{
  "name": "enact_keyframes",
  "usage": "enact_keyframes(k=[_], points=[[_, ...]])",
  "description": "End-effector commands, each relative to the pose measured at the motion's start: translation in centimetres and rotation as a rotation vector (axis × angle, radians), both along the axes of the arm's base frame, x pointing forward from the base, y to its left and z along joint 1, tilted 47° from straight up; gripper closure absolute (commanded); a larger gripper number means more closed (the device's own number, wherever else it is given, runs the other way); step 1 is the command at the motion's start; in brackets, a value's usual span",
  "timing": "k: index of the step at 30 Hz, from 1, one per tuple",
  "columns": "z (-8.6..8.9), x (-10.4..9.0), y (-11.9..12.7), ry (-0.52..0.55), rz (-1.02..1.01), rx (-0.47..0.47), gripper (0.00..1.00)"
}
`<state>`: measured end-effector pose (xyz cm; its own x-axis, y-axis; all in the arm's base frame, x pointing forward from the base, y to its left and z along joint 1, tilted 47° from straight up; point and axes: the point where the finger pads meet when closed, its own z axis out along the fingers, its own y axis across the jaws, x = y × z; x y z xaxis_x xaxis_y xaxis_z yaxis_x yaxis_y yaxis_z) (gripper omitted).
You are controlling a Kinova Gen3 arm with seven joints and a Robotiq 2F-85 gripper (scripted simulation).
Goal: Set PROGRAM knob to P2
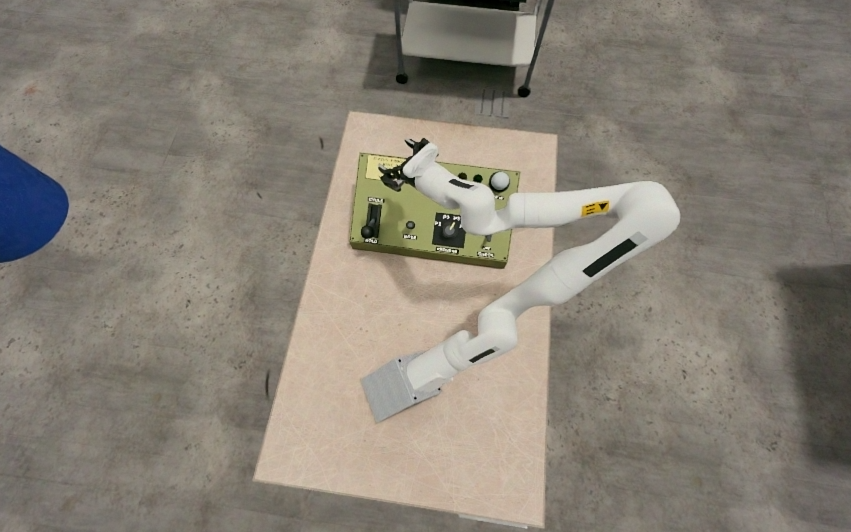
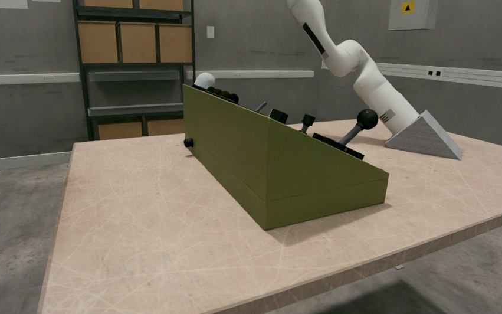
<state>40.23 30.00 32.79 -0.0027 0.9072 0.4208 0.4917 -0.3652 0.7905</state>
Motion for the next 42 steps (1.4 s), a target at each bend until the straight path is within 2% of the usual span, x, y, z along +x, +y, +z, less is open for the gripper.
enact_keyframes(k=[1,19,29,36,42], points=[[0.3,-0.2,0.3,-0.002,0.003,0.003,0.00],[0.3,0.0,0.6,-0.001,-0.034,0.027,0.00],[0.2,0.1,1.2,-0.010,-0.233,0.117,0.00],[-0.8,-1.0,1.7,-0.009,-0.389,0.180,0.00],[-3.1,-4.1,2.0,-0.008,-0.604,0.243,0.00]])
